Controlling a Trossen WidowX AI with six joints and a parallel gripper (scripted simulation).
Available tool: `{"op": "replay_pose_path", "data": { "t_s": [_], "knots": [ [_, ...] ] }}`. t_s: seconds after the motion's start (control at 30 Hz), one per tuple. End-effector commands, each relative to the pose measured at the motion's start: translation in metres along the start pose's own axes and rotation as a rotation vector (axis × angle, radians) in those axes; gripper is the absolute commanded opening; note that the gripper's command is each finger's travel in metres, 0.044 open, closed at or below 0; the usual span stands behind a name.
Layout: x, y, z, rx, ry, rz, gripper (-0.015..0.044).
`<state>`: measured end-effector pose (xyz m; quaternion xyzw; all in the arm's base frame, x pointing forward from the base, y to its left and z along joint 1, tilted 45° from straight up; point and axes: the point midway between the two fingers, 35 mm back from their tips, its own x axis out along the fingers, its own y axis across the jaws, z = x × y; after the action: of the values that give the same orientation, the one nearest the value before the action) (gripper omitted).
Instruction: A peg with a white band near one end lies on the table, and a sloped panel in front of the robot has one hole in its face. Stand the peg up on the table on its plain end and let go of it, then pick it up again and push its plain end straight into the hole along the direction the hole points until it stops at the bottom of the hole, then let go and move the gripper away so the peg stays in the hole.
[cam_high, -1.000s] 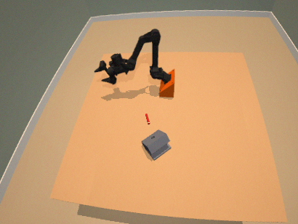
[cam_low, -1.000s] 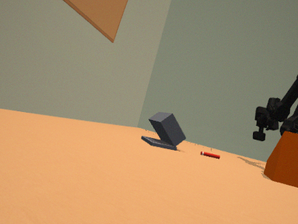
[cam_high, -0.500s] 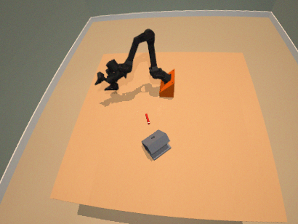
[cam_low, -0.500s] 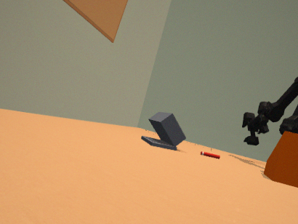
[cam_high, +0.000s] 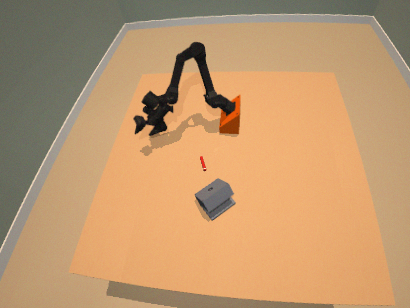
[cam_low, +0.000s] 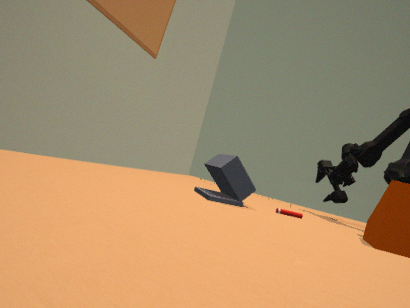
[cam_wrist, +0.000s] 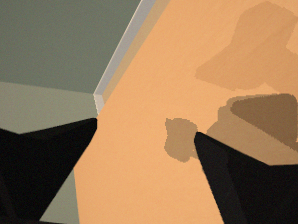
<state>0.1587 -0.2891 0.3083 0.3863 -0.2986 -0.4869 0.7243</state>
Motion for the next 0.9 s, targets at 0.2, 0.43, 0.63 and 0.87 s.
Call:
{"op": "replay_pose_path", "data": {
  "t_s": [0.2, 0.43, 0.63, 0.87],
  "knots": [
    [0.006, -0.003, -0.046, -0.146, 0.143, -0.057, 0.044],
    [0.007, -0.008, -0.076, -0.265, 0.237, -0.107, 0.044],
    [0.005, -0.015, -0.102, -0.387, 0.326, -0.148, 0.044],
    [-0.002, -0.023, -0.133, -0.549, 0.434, -0.189, 0.044]
  ]
}}
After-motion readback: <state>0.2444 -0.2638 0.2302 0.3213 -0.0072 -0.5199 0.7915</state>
